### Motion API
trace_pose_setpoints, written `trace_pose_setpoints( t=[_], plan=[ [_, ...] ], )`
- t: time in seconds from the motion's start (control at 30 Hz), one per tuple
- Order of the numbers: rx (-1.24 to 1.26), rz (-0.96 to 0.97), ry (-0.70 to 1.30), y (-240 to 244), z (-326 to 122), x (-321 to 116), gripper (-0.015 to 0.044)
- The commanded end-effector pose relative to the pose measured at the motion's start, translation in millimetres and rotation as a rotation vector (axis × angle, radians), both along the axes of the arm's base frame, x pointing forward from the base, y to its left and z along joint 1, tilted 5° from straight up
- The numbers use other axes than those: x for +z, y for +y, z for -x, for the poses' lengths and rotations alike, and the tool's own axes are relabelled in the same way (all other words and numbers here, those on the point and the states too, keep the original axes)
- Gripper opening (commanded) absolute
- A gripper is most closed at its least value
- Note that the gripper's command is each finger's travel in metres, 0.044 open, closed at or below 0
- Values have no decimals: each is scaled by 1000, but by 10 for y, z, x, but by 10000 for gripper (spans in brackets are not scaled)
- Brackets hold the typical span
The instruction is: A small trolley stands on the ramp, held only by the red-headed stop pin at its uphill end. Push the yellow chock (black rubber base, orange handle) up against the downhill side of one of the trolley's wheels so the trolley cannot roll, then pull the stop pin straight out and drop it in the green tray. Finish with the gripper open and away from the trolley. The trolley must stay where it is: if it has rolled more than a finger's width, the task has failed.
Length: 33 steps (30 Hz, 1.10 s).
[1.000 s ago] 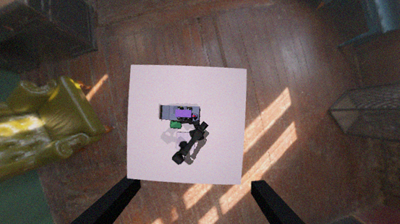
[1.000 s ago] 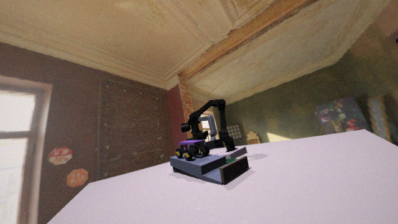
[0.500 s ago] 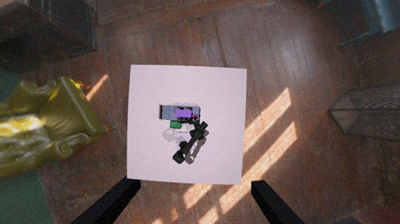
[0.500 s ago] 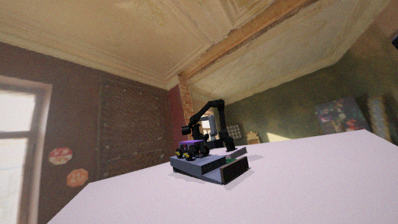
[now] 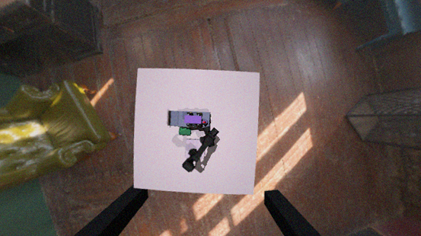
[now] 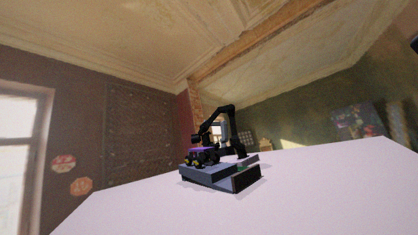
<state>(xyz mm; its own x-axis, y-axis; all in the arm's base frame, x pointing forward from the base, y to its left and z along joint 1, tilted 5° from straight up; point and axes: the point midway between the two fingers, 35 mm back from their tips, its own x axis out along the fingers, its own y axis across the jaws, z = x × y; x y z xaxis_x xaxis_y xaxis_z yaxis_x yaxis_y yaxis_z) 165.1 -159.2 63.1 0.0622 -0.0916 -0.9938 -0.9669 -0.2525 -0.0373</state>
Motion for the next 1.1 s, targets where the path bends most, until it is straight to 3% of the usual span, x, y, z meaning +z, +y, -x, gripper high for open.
trace_pose_setpoints(
  t=[0.0,0.23,0.4,0.67,1.07],
  plan=[
    [3,-4,8,-2,6,-84,190],
    [3,-4,8,-6,5,-155,190],
    [0,-2,2,-5,0,-116,59],
    [0,-2,3,-5,0,-108,0],
    [3,-4,8,58,45,285,0]
  ],
)
